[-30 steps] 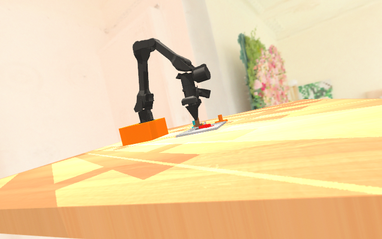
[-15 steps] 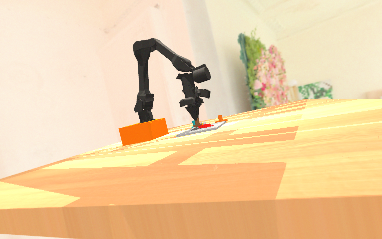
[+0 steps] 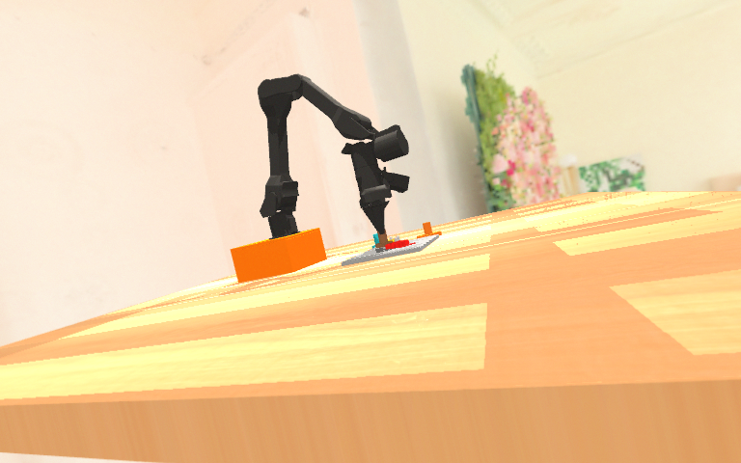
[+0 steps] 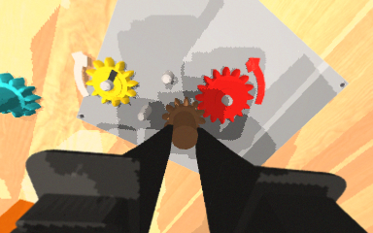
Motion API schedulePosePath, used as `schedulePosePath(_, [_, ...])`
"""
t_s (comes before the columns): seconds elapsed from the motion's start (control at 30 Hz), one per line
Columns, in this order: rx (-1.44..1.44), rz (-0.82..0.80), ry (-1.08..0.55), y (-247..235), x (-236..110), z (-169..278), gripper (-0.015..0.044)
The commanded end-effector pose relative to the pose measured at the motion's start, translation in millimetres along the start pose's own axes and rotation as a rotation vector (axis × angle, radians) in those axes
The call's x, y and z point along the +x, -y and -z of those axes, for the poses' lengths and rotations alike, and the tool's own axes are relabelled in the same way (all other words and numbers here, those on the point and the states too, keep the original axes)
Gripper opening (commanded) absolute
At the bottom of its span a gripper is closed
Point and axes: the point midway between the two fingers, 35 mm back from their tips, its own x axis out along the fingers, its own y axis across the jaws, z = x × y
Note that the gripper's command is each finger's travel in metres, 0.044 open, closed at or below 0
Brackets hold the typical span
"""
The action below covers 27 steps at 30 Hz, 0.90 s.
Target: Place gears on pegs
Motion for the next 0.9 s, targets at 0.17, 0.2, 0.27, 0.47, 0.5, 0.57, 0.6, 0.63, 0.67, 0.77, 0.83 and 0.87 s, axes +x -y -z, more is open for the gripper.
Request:
schedulePosePath(0.17, [0.006, -0.001, -0.001, -0.6, 2.0, -1.2, 0.0])
schedulePosePath(0.2, [0.024, -0.001, -0.001, -0.8, 2.2, -1.1, 0.0])
schedulePosePath(0.27, [0.068, -0.001, -0.001, -1.0, 2.4, -0.8, 0.0])
schedulePosePath(0.47, [0.232, 0.0, -0.001, -0.7, 3.1, 0.4, 0.0])
schedulePosePath(0.5, [0.26, 0.0, -0.001, -0.5, 3.2, 0.5, 0.0])
schedulePosePath(0.57, [0.314, 0.0, -0.001, 0.0, 3.4, 0.5, 0.0])
schedulePosePath(0.6, [0.339, 0.0, -0.001, 0.2, 3.6, 0.4, 0.0])
schedulePosePath(0.63, [0.367, 0.0, -0.001, 0.4, 3.7, 0.3, 0.0])
schedulePosePath(0.67, [0.392, 0.0, -0.001, 0.6, 3.8, 0.1, 0.0])
schedulePosePath(0.77, [0.451, 0.0, -0.001, 0.5, 4.3, -0.9, 0.0])
schedulePosePath(0.83, [0.439, 0.0, -0.001, 0.5, 4.0, -0.8, 0.0052])
schedulePosePath(0.87, [0.428, 0.0, -0.001, 0.5, 3.8, -0.8, 0.0079])
